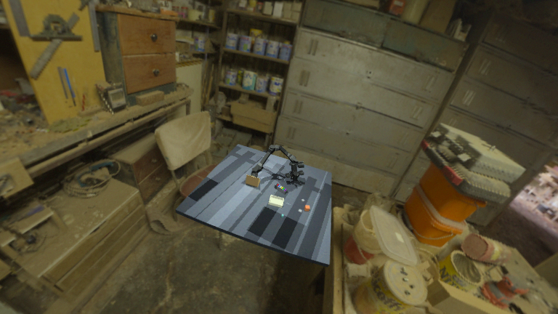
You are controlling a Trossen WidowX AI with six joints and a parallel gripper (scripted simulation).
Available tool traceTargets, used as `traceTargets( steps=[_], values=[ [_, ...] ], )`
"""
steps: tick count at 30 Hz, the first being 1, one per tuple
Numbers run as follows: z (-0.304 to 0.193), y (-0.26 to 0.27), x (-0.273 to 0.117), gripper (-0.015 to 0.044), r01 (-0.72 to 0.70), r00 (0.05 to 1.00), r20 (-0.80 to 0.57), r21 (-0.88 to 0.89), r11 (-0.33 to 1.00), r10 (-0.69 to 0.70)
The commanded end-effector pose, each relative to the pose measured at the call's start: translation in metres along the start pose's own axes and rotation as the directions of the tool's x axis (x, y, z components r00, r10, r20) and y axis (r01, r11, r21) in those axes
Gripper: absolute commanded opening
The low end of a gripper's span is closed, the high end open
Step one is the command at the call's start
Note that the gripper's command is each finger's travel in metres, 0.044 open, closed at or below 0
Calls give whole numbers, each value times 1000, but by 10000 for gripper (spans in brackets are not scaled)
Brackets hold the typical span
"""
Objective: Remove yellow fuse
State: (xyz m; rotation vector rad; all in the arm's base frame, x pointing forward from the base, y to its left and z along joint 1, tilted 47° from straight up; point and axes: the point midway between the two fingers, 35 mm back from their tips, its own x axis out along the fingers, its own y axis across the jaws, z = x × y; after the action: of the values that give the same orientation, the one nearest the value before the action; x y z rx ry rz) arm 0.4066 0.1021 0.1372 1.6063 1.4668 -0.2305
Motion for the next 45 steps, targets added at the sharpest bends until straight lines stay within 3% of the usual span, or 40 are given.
traceTargets(
  steps=[1, 9, 45],
  values=[
    [39, -42, -5, 72, 108, 994, 3, 250, 962, -112],
    [90, -135, -34, 72, 301, 947, -148, 715, 631, -285],
    [89, -147, -9, 72, 305, 946, -153, 723, 620, -286]
  ],
)
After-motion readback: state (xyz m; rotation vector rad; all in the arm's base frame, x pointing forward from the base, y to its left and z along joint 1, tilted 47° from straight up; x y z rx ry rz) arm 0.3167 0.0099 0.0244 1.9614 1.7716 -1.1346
